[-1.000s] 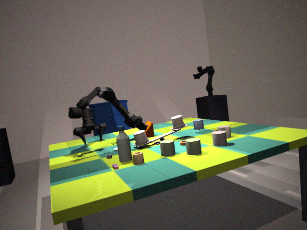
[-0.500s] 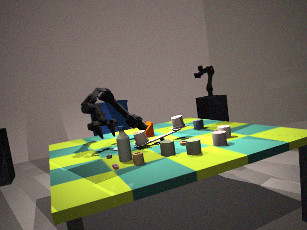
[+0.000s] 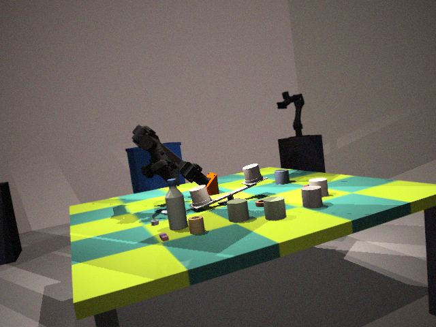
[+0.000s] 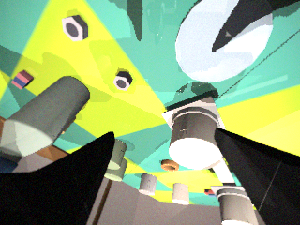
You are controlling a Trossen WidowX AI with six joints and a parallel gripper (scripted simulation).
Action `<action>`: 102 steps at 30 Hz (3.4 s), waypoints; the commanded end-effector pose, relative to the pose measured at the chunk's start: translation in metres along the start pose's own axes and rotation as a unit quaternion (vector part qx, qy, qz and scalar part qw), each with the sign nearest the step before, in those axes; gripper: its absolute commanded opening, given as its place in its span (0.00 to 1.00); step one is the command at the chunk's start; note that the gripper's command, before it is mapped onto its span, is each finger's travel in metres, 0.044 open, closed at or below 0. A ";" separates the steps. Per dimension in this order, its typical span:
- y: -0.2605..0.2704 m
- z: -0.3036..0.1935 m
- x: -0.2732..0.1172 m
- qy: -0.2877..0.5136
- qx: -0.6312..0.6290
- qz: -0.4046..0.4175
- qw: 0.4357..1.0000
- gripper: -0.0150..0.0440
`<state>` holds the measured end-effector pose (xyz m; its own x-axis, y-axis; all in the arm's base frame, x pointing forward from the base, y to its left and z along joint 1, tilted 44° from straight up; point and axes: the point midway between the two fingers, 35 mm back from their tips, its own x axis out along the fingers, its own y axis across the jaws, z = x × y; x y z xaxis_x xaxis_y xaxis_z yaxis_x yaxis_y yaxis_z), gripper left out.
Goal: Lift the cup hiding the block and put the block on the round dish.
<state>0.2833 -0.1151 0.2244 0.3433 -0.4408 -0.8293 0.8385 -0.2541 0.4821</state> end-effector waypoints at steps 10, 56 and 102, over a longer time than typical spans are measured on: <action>-0.030 -0.063 -0.003 -0.002 -0.203 -0.025 0.979 1.00; -0.163 -0.186 -0.065 -0.131 -0.808 0.068 0.570 1.00; -0.112 -0.171 -0.034 -0.130 -0.662 -0.033 0.737 1.00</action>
<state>0.2426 0.0801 0.1491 0.3632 -0.6590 -0.6586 0.5290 0.7277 -0.4365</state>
